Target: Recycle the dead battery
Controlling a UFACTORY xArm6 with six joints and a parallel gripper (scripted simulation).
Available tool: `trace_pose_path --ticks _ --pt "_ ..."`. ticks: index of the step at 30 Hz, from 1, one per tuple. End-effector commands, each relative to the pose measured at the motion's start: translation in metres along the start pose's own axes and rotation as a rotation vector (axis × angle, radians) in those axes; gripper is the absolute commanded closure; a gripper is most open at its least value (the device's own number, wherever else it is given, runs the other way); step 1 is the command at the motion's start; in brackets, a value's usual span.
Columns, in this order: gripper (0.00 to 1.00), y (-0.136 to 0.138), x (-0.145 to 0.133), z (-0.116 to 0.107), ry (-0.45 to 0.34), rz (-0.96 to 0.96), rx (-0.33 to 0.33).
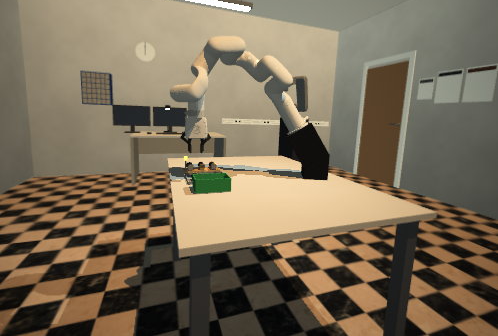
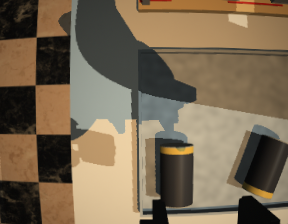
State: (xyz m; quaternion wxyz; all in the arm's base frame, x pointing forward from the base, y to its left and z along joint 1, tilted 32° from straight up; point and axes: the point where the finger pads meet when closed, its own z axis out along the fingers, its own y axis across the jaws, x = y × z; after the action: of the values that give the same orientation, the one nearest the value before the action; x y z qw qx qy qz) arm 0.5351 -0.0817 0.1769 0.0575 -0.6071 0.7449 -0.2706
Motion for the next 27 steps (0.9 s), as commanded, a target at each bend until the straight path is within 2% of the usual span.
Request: trace_pose_path --ticks 1,16,18,20,24,27 --pt "0.49 -0.001 -0.001 -0.001 -0.001 0.000 0.003" --pt "0.49 -0.001 -0.001 0.000 -0.001 -0.001 0.003" --pt "0.49 -0.001 -0.001 0.012 -0.001 -0.001 0.003" --pt "0.49 -0.001 -0.001 0.012 -0.001 -0.001 0.003" --pt "0.49 -0.001 -0.001 0.065 -0.001 -0.001 0.003" --pt "0.49 -0.001 -0.001 0.077 -0.001 -0.001 0.003"
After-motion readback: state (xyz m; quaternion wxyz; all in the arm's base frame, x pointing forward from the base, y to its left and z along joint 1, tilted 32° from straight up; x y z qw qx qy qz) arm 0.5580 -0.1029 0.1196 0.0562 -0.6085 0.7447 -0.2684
